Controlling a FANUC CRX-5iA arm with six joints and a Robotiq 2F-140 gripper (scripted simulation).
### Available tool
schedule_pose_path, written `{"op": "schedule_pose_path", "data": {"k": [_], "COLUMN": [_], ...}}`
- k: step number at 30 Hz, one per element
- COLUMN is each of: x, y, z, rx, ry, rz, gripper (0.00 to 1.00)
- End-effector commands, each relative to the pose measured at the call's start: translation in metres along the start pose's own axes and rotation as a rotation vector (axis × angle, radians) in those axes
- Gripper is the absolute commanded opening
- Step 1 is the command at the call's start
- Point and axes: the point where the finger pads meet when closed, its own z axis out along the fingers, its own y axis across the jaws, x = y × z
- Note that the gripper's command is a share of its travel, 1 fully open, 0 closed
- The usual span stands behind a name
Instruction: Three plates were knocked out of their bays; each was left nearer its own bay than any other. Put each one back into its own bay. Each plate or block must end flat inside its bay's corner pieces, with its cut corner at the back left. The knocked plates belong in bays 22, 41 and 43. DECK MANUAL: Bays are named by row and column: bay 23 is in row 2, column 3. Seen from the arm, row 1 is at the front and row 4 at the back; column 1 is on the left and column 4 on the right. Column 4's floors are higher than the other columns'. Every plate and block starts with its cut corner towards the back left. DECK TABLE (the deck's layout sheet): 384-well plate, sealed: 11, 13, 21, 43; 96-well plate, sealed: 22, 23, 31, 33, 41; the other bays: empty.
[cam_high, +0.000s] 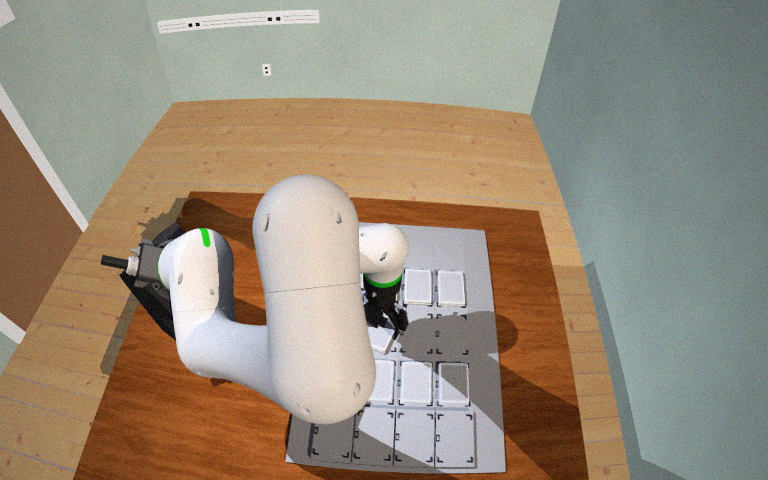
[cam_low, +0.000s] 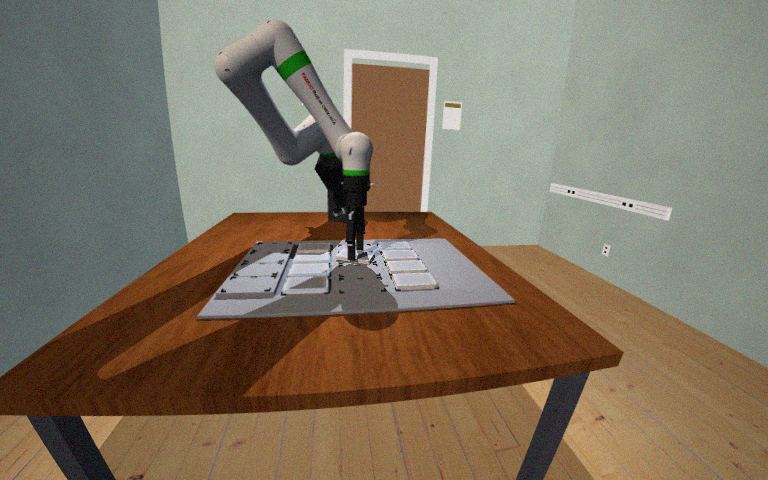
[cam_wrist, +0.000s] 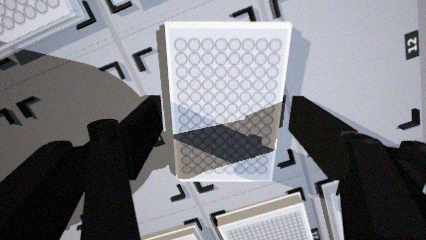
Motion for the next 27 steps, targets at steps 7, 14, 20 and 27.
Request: {"op": "schedule_pose_path", "data": {"k": [7, 14, 20, 27], "x": [-0.0005, -0.0004, -0.0005, -0.0005], "y": [-0.0005, -0.0005, -0.0005, -0.0005], "z": [0.0058, 0.0059, 0.0059, 0.0059], "rx": [0.002, 0.002, 0.002, 0.002], "ry": [-0.001, -0.001, -0.001, -0.001], "rz": [0.000, 0.000, 0.000, 0.000], "gripper": [0.70, 0.70, 0.68, 0.65]}}
